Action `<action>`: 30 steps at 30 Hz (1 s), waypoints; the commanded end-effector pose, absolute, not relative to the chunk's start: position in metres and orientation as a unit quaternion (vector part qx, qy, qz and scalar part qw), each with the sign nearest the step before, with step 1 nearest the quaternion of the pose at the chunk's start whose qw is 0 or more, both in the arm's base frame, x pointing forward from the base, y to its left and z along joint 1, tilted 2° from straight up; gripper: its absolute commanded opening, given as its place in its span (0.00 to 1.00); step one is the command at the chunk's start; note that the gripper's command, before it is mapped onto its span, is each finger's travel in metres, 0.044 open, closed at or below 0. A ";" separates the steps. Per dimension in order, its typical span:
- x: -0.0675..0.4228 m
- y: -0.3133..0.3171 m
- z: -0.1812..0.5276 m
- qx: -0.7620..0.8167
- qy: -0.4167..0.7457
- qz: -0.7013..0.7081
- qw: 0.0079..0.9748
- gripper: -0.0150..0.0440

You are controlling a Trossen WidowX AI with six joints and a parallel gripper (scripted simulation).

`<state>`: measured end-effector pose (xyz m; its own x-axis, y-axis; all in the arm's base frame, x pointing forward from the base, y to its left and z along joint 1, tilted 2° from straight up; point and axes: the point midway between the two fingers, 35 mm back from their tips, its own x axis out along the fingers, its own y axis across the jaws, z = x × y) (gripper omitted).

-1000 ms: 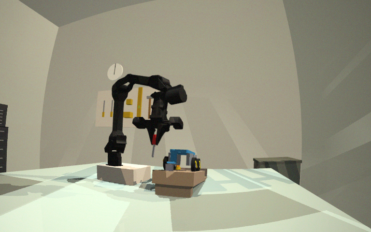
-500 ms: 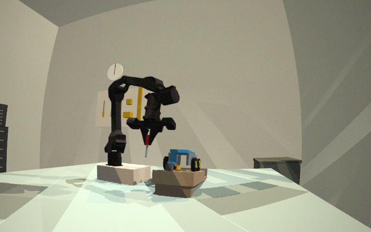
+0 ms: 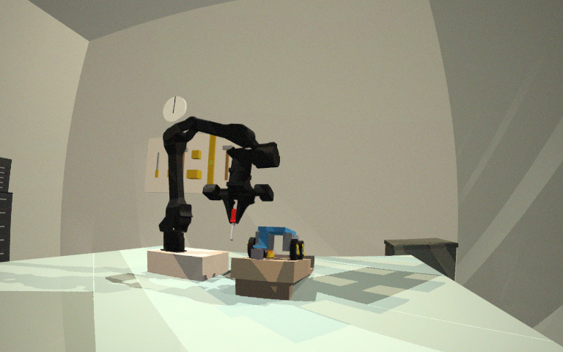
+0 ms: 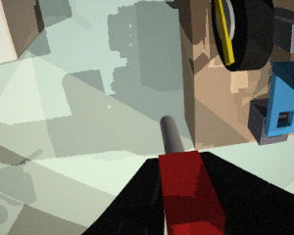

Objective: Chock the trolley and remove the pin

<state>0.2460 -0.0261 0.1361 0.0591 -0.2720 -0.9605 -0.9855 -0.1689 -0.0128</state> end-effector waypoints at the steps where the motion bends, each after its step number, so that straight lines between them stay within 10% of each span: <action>1: 0.243 -0.011 0.133 -0.613 0.515 0.456 0.389 0.25; 30: 0.223 0.099 0.117 -0.610 0.513 0.459 0.392 0.25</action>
